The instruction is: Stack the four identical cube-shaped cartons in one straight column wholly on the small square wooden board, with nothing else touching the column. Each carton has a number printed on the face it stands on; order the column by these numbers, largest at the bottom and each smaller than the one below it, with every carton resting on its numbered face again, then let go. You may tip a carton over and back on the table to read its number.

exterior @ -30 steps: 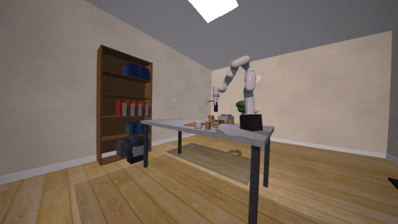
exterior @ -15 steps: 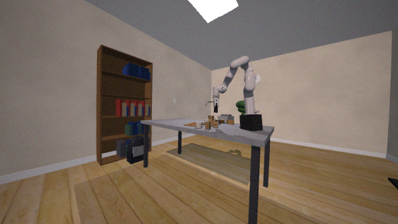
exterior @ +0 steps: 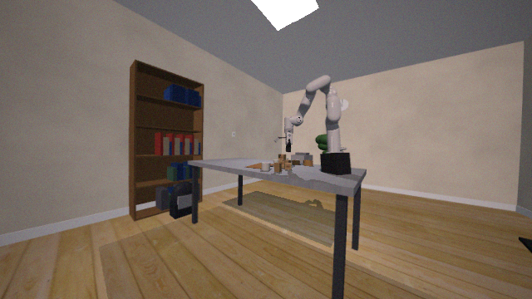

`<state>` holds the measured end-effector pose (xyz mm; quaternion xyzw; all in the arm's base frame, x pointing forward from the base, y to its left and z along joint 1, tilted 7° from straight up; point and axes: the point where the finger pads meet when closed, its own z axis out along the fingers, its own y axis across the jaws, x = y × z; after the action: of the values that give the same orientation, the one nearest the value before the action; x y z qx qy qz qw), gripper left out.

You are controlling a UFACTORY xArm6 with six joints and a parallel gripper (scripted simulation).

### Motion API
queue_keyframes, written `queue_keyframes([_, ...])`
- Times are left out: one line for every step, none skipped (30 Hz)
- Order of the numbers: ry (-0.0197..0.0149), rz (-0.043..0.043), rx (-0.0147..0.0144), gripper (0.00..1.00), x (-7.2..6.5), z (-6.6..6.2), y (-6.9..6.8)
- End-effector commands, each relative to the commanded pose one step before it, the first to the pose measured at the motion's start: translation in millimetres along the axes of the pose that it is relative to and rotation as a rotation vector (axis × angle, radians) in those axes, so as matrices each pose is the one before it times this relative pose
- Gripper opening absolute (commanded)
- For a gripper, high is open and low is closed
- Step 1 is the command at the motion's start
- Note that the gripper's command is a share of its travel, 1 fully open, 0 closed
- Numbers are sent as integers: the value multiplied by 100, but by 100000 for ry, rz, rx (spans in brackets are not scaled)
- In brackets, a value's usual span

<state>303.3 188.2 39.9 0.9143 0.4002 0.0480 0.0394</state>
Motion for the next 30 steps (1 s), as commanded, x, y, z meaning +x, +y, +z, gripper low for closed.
queue_keyframes([333, -8, 22, 100, 116, 512, 7])
queue_keyframes([4, -6, 34, 100, -7, 139, -10])
queue_keyframes([-8, 9, -51, 100, 9, 139, 17])
queue_keyframes([-7, 8, -48, 100, 9, 141, 16])
queue_keyframes([-6, 7, -44, 100, 8, 143, 15])
queue_keyframes([-6, 6, -40, 100, 7, 146, 14])
queue_keyframes([-5, 5, -36, 100, 7, 148, 12])
queue_keyframes([-4, 4, -32, 100, 6, 149, 11])
queue_keyframes([0, 0, 0, 100, 0, 0, 0])
queue_keyframes([0, 0, 0, 100, 0, 0, 0])
queue_keyframes([-4, 4, -27, 100, 5, 151, 10])
queue_keyframes([-3, 3, -23, 100, 5, 153, 8])
queue_keyframes([-2, 2, -18, 100, 4, 155, 7])
queue_keyframes([-2, 1, -13, 100, 3, 156, 5])
queue_keyframes([-1, 0, -8, 100, 2, 158, 4])
queue_keyframes([0, -1, -2, 100, 1, 159, 2])
queue_keyframes([1, -1, 3, 100, 1, 160, 0])
queue_keyframes([1, -2, 9, 100, 0, 162, -1])
queue_keyframes([2, -3, 14, 100, -1, 163, -3])
queue_keyframes([3, -3, 20, 100, -2, 164, -5])
queue_keyframes([3, -4, 26, 100, -3, 165, -6])
queue_keyframes([4, -5, 32, 100, -4, 165, -8])
queue_keyframes([5, -5, 38, 100, -5, 166, -10])
queue_keyframes([5, -6, 44, 100, -6, 167, -12])
queue_keyframes([6, -6, 50, 100, -7, 167, -14])
queue_keyframes([0, 0, 0, 100, 0, 0, 0])
queue_keyframes([0, 0, 0, 100, 0, 0, 0])
queue_keyframes([7, -6, 56, 100, -8, 168, -15])
queue_keyframes([7, -7, 62, 100, -9, 168, -17])
queue_keyframes([-3, 2, -17, 100, 3, 165, 5])
